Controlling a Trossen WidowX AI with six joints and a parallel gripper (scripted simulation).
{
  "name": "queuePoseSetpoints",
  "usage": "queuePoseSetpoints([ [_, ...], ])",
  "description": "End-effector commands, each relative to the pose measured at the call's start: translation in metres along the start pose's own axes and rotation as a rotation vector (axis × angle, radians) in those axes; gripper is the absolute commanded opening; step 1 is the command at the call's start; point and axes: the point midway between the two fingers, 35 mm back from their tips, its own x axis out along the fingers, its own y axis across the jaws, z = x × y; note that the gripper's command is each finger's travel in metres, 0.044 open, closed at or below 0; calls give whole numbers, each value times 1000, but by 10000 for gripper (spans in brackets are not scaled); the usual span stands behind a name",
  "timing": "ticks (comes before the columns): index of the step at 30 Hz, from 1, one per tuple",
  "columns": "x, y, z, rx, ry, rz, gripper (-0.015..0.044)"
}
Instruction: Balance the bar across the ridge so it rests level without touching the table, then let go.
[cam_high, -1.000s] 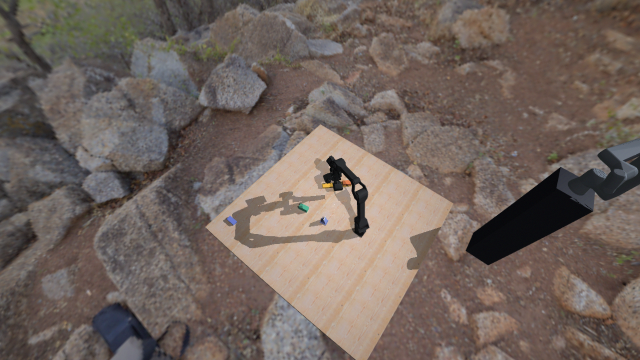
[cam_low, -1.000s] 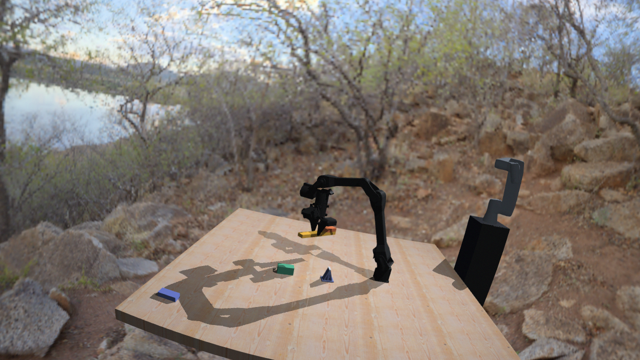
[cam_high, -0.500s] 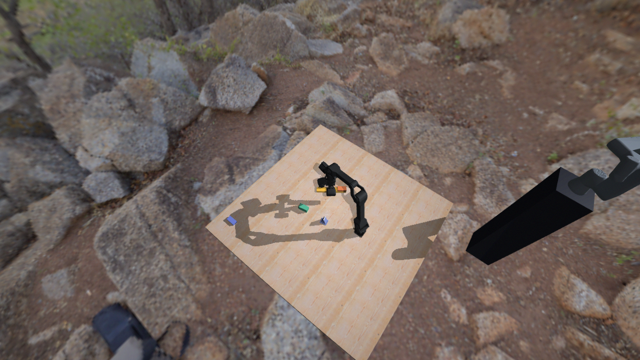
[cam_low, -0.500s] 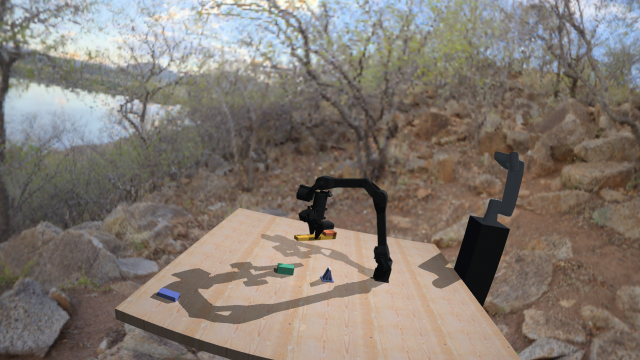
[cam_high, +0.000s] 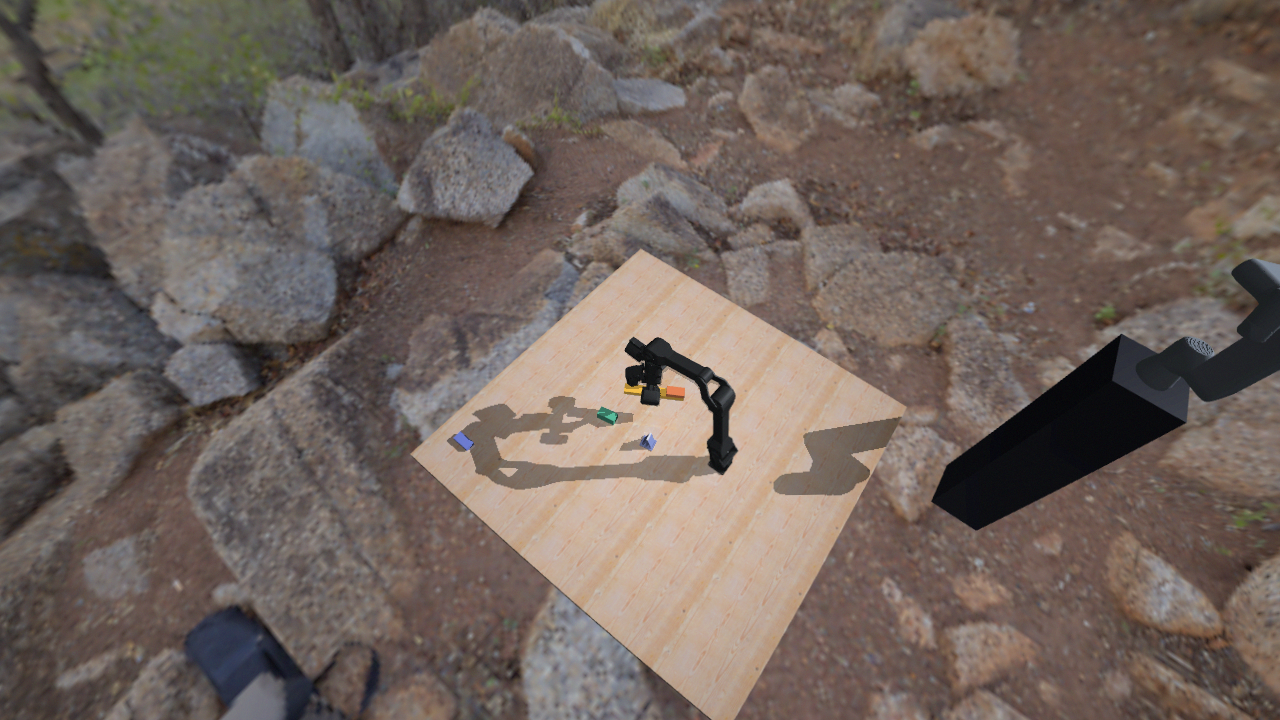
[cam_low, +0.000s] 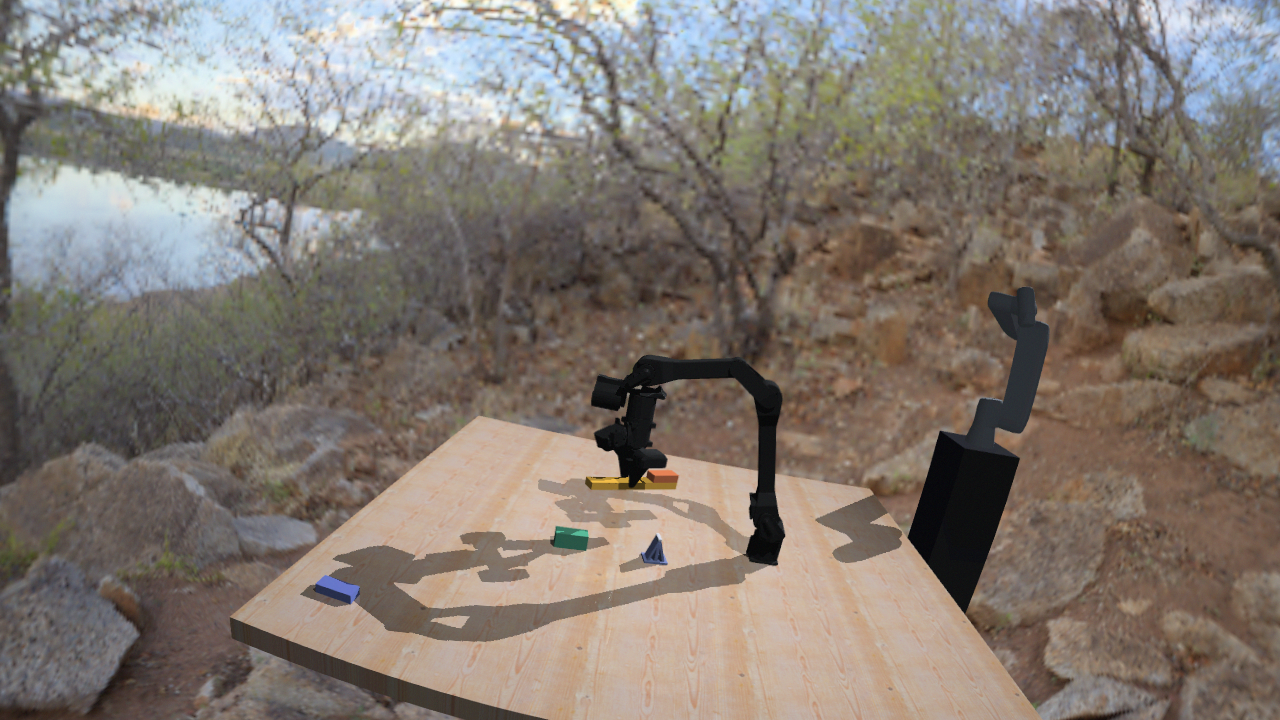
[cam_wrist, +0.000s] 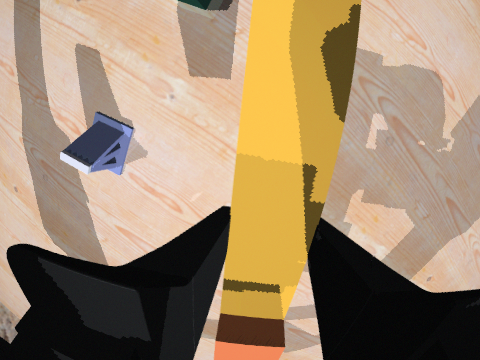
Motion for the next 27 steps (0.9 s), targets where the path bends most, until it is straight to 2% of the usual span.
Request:
queuePoseSetpoints([
  [1, -2, 12, 4, 27, -8, -1, 0],
  [27, -1, 112, 19, 269, -9, 8, 0],
])
